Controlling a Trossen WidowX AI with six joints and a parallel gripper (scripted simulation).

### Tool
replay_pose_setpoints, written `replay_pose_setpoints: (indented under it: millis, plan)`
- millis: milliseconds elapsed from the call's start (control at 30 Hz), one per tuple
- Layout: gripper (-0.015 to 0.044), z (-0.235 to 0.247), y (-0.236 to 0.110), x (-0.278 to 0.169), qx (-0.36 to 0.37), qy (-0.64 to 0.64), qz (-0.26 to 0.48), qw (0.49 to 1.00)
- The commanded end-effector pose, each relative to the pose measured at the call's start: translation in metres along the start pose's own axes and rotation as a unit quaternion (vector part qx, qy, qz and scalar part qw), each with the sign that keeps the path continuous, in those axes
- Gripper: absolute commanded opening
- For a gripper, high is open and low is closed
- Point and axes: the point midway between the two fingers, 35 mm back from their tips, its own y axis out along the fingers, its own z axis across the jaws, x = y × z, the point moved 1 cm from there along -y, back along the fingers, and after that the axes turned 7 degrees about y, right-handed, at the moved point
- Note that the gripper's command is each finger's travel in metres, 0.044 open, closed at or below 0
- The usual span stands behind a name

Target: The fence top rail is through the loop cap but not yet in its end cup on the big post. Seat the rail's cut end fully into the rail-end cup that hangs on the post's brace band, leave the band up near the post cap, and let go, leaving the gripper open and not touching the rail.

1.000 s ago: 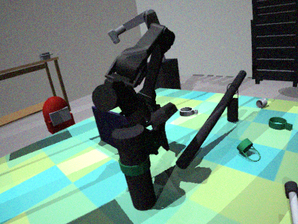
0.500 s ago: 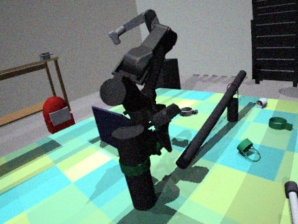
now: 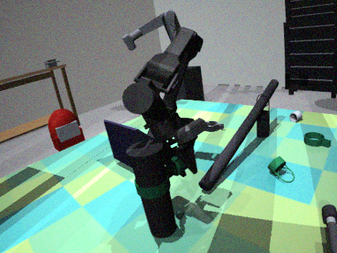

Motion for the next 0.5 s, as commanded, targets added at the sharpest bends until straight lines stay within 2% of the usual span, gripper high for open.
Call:
replay_pose_setpoints:
  millis: [0,467]
  plan:
    - [0.0000,-0.0014,0.0010,0.0001,-0.001,0.010,0.007,1.000]
    - [0.0000,0.0000,0.0002,-0.0001,-0.001,0.002,0.002,1.000]
